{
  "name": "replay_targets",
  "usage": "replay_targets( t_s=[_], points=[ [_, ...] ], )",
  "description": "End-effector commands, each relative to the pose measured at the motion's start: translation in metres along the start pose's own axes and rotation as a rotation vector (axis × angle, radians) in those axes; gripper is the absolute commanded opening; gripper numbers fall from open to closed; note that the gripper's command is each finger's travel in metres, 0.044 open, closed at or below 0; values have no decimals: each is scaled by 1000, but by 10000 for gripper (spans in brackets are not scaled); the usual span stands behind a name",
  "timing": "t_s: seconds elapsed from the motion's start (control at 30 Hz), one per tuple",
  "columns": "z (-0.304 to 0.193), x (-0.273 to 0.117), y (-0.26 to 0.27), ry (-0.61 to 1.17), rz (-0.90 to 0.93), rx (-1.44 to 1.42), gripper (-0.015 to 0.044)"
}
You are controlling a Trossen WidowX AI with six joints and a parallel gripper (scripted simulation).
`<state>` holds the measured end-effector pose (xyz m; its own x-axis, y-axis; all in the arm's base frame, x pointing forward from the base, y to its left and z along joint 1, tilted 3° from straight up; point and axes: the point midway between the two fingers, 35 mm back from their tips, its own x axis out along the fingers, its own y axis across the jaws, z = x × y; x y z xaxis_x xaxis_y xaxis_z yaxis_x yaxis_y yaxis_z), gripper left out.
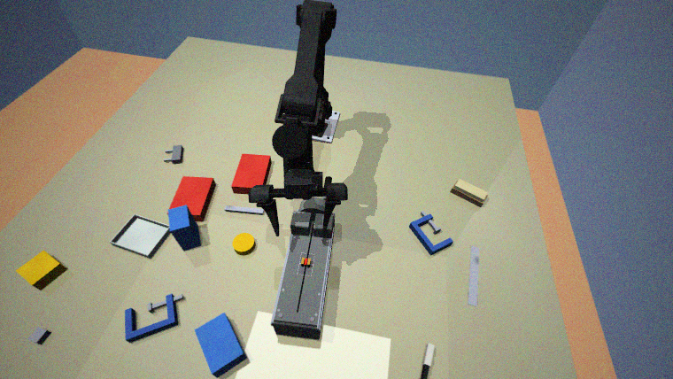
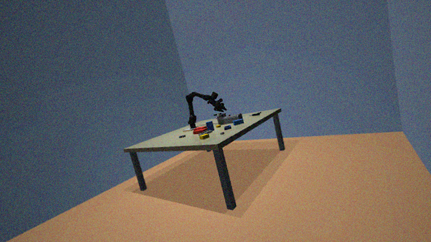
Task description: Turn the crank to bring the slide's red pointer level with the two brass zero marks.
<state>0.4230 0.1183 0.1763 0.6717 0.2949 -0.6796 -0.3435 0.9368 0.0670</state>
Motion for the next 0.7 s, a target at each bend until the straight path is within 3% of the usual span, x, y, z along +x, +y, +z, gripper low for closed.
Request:
replay_targets(
  t_s=[0.0, 0.43, 0.67],
  points=[
    [-2, 2, 0, 0, 3, -2, 440],
    [-1, 2, 0, 0, 3, -2, 440],
    [26, -25, 1, -2, 1, -1, 440]
  ],
)
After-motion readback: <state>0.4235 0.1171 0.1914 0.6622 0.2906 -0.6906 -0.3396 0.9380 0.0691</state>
